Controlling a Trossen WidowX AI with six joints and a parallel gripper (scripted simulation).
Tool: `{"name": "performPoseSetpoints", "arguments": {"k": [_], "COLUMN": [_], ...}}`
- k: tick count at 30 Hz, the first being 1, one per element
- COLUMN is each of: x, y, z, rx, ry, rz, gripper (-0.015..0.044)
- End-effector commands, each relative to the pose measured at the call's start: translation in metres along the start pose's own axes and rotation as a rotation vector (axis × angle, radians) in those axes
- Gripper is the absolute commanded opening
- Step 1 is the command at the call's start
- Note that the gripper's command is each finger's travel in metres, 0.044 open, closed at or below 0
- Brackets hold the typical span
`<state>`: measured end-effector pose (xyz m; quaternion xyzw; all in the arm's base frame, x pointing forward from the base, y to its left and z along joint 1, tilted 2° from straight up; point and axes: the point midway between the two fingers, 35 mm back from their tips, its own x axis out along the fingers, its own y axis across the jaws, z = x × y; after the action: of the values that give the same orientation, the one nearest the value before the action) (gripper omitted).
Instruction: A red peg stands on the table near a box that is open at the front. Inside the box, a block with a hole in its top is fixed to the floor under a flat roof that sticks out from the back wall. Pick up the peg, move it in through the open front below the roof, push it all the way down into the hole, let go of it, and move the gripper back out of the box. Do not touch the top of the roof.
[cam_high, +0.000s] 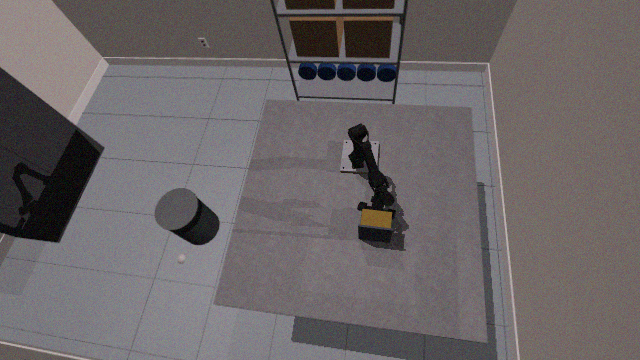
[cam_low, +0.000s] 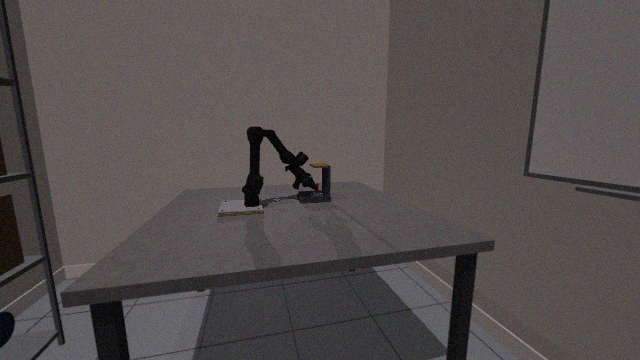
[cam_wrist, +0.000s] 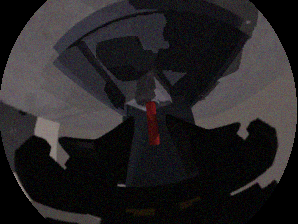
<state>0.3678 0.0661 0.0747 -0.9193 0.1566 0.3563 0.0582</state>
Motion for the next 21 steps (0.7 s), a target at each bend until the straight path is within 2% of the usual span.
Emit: {"name": "performPoseSetpoints", "arguments": {"k": [1, 11, 19, 21], "x": [-0.008, -0.032, -0.063, -0.073], "y": [0.003, 0.008, 0.005, 0.005], "z": [0.008, 0.033, 0.03, 0.029], "rx": [-0.001, -0.002, 0.001, 0.001], "ry": [-0.005, -0.009, -0.016, -0.017], "rz": [0.005, 0.005, 0.005, 0.005], "gripper": [0.022, 0.022, 0.043, 0.044]}}
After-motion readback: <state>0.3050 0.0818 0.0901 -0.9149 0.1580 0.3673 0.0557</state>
